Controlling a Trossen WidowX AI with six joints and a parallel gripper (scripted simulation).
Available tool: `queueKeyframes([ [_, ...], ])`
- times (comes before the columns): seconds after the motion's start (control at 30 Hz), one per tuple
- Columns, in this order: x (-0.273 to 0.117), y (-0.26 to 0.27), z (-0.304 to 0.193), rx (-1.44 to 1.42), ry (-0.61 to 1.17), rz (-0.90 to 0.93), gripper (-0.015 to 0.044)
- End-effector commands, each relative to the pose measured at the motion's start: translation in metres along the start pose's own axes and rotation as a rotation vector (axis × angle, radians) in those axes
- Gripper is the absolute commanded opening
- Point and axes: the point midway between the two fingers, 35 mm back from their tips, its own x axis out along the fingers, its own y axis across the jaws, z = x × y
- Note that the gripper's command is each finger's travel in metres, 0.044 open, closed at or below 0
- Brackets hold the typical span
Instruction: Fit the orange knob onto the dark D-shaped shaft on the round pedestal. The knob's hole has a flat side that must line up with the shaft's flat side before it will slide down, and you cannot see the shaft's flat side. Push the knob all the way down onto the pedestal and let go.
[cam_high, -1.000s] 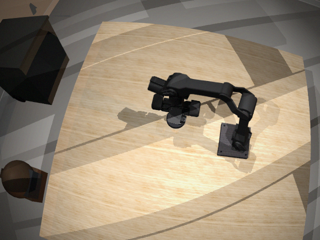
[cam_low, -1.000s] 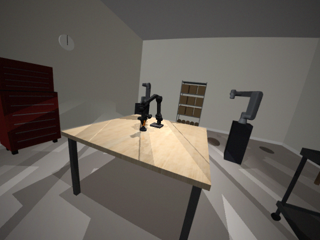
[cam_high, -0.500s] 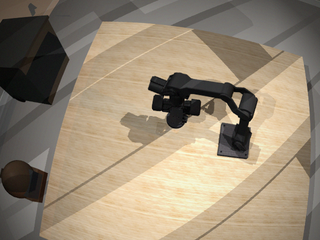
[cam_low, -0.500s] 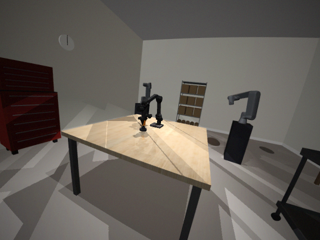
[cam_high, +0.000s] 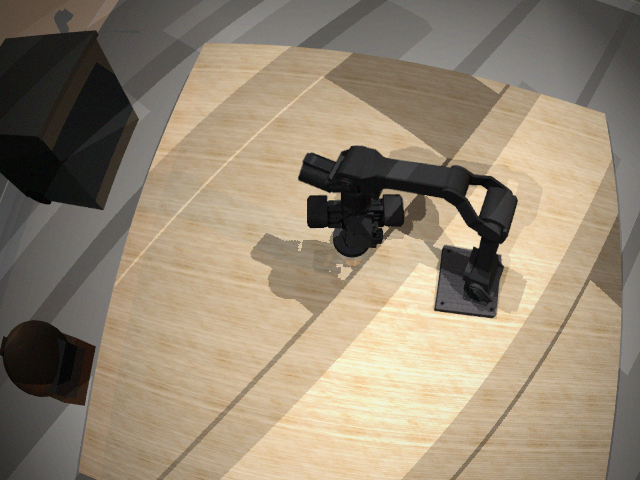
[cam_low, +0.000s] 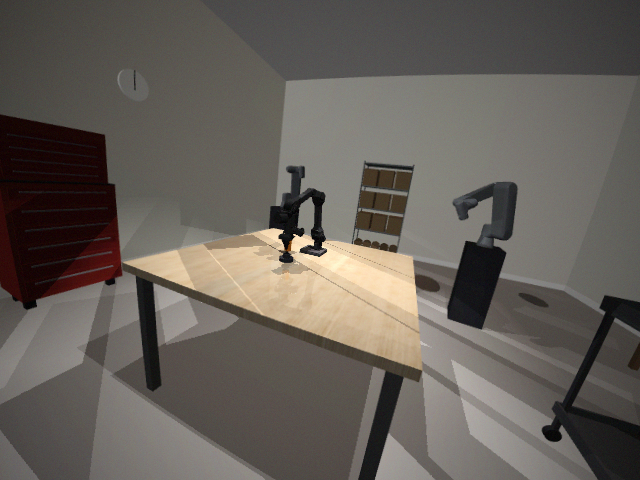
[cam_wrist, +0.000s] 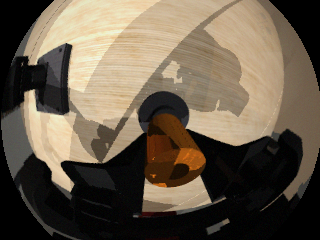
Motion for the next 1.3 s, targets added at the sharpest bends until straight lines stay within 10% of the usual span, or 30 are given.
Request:
queueKeyframes([
  [0.0,0.0001,-0.0024,-0.0007,-0.005,0.000,-0.006,0.0000],
  [1.27,-0.0008,-0.0012,0.0000,-0.214,0.001,-0.006,0.0000],
])
